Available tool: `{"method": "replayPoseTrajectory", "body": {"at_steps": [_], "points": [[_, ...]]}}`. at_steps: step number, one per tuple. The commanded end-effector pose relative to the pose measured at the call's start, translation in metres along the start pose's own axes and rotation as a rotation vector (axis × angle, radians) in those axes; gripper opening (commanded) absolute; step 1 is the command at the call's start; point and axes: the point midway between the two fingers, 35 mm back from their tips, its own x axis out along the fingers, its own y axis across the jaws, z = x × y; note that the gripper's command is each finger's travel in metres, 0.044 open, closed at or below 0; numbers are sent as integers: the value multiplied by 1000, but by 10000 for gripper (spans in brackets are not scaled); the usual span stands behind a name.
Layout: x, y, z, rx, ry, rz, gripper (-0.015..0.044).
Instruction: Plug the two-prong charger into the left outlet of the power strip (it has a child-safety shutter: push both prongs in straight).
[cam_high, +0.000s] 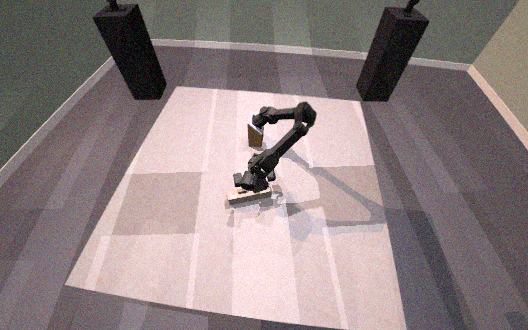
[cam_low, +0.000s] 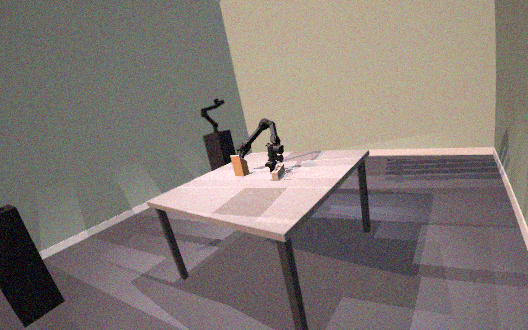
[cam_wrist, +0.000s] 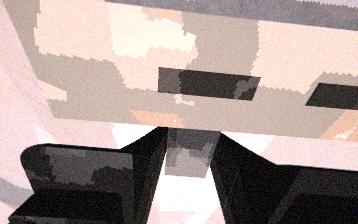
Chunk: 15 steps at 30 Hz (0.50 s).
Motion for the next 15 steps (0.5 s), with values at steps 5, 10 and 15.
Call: {"method": "replayPoseTrajectory", "body": {"at_steps": [5, 10, 15], "points": [[-6, 1, 7, -15, -31, 3, 0], [-5, 1, 8, -15, -31, 3, 0], [-5, 1, 8, -15, -31, 3, 0]]}}
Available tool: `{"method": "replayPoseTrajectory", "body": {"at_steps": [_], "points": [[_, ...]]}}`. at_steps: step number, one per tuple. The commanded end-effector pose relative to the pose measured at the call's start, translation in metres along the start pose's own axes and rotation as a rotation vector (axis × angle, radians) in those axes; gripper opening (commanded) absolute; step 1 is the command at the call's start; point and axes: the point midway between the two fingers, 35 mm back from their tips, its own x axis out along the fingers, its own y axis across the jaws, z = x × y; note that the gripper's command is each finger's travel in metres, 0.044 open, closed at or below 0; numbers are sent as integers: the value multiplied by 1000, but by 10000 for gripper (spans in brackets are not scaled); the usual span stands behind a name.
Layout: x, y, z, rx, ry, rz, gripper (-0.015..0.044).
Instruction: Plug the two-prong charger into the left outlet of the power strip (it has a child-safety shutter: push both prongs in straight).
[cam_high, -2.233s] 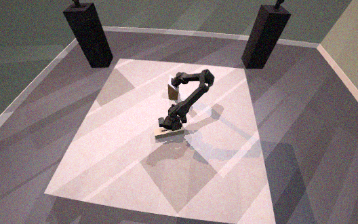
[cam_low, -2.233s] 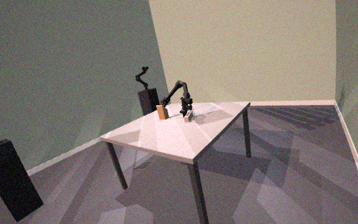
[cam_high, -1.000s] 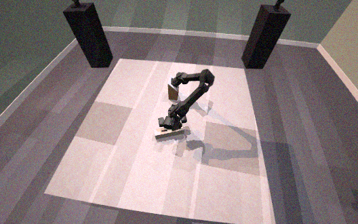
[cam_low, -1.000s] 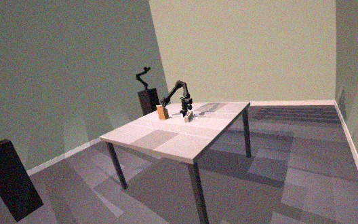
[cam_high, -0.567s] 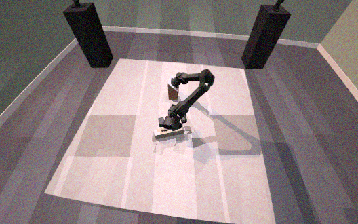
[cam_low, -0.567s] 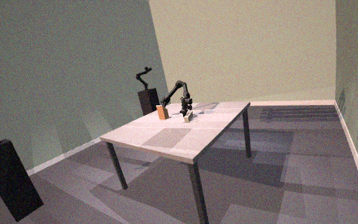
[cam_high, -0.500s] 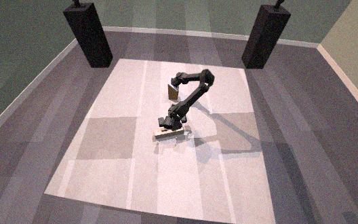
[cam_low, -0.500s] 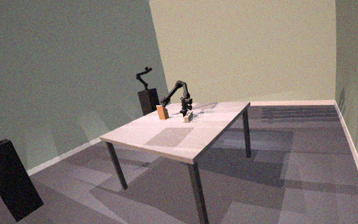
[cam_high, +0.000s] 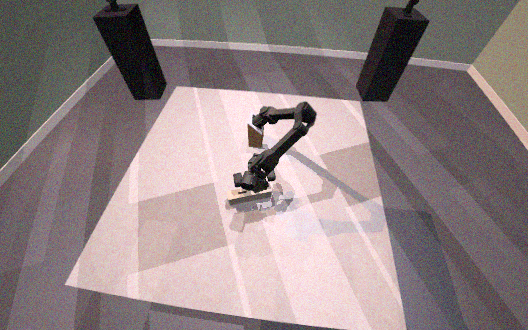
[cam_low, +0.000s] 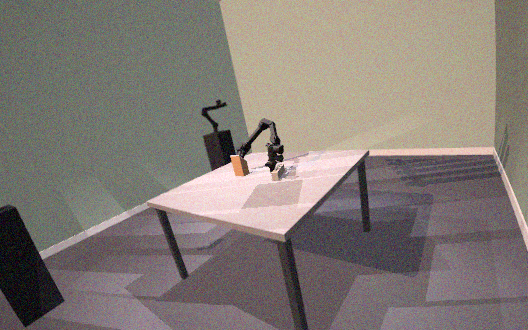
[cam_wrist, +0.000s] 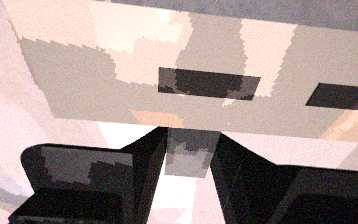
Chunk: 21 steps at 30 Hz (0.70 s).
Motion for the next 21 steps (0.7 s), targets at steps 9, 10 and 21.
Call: {"method": "replayPoseTrajectory", "body": {"at_steps": [9, 10, 21], "points": [[-3, 1, 8, -14, -30, 3, 0], [-3, 1, 8, -14, -30, 3, 0], [-2, 1, 8, -14, -30, 3, 0]]}}
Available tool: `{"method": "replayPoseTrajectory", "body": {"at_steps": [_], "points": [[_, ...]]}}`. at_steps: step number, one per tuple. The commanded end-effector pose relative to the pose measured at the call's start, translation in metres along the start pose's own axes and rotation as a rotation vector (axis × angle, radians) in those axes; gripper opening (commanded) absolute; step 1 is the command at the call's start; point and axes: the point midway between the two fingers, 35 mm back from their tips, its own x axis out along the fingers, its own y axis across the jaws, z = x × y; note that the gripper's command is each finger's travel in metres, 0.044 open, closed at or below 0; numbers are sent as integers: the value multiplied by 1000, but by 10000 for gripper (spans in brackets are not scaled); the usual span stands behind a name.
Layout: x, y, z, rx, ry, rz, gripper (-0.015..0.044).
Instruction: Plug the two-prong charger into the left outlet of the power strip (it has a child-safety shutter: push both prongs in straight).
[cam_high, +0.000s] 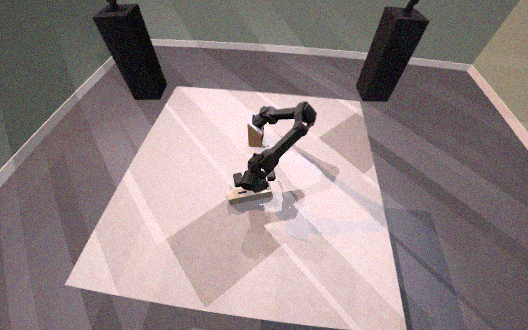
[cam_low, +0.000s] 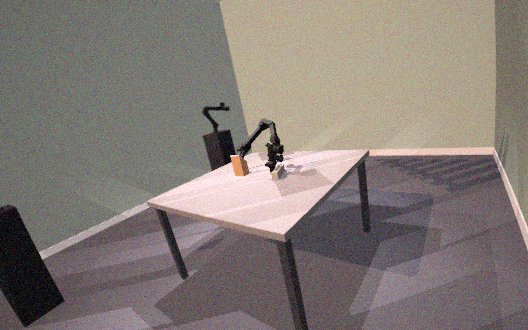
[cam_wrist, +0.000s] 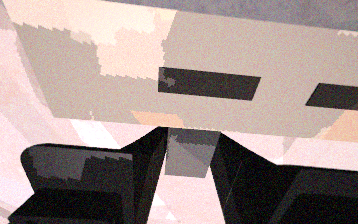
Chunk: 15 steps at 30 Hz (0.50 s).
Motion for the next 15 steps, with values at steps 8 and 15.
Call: {"method": "replayPoseTrajectory", "body": {"at_steps": [8, 15], "points": [[-1, 1, 8, -12, -28, 4, 0], [-1, 1, 8, -12, -28, 4, 0]]}}
